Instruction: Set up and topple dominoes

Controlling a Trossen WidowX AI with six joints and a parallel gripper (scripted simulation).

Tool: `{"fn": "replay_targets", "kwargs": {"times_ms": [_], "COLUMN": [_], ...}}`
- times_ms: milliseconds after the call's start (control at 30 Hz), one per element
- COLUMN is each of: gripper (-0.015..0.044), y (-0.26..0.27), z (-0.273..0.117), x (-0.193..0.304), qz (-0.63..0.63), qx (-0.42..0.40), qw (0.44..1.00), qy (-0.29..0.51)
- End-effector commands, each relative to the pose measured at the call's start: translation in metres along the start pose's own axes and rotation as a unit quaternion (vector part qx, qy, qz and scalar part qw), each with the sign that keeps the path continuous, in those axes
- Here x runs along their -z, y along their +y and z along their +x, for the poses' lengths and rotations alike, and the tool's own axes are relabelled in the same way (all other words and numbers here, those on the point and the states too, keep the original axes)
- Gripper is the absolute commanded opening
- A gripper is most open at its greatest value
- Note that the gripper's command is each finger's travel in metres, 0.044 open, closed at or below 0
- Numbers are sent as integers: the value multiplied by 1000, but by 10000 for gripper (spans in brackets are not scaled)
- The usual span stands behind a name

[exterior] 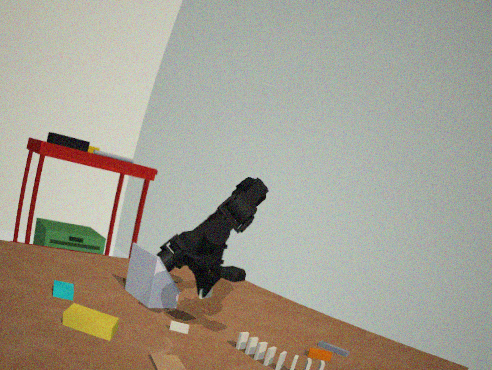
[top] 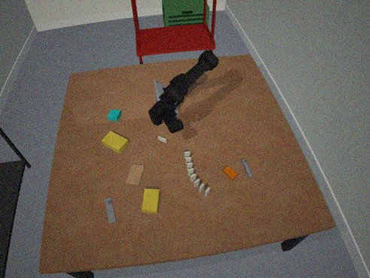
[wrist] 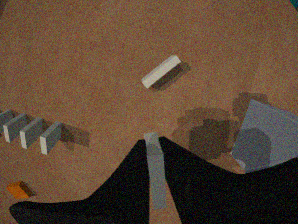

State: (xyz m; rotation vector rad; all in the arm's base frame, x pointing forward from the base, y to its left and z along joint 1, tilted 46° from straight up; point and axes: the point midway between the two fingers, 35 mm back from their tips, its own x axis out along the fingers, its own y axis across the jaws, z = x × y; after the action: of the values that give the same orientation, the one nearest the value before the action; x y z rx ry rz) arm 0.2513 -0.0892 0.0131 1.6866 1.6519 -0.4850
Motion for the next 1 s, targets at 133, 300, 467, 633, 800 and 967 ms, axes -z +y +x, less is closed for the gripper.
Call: {"fn": "replay_targets", "kwargs": {"times_ms": [133,300,467,633,800,967], "gripper": [23,23,23,23,23,23], "y": [-2,7,47,76,80,78], "z": [-52,-52,-54,-53,-53,-54], "x": [4,13,70,149,233,250], "qz": [-1,-24,-162,-359,-540,-575], "qx": [2,3,6,7,-1,-4], "qw": [1000,1000,987,933,841,818], "qy": [0,-4,-16,-14,0,5]}}
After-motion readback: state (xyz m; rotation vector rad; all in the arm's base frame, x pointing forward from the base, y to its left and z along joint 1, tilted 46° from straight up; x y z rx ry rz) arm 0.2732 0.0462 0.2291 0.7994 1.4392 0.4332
